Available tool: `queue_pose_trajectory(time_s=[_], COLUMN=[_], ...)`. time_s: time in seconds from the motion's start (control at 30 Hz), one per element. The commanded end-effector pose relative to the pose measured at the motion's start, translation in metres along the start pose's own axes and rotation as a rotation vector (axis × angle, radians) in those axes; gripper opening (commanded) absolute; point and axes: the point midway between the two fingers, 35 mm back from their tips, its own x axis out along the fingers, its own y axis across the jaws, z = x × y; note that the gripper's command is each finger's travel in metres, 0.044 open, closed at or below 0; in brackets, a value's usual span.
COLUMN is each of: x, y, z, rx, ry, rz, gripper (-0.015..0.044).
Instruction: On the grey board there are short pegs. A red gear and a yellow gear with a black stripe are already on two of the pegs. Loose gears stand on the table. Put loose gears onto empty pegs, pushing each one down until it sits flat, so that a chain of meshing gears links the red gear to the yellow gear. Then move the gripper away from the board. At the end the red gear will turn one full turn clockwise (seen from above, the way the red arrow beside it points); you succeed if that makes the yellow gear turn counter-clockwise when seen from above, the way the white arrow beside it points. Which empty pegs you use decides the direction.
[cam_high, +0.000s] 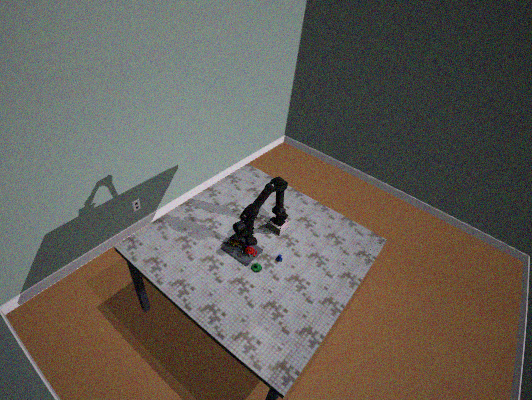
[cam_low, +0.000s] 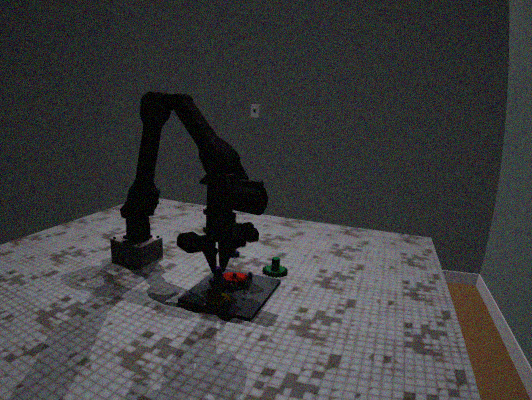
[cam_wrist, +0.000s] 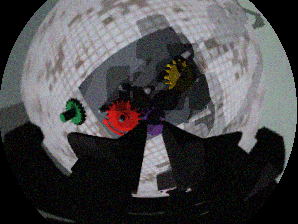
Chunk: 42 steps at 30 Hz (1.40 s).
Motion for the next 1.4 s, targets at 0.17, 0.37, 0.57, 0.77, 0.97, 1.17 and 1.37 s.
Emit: queue_pose_trajectory(time_s=[0.17, 0.37, 0.57, 0.77, 0.97, 1.17, 1.37], x=[0.0021, 0.0031, 0.004, 0.0041, 0.004, 0.0041, 0.0016], y=[0.0005, -0.0005, -0.0004, 0.0003, 0.0003, -0.0001, 0.0], z=[-0.001, -0.0011, -0.0001, -0.0004, -0.0011, -0.001, -0.0015], rx=[0.201, 0.366, 0.455, 0.381, 0.231, 0.065, 0.135], ry=[0.003, 0.003, 0.003, 0.003, 0.003, 0.002, 0.003], rz=[0.002, 0.001, 0.001, 0.001, 0.002, 0.002, 0.002], gripper=[0.0, 0.0, 0.0, 0.0, 0.0, 0.0, 0.014])
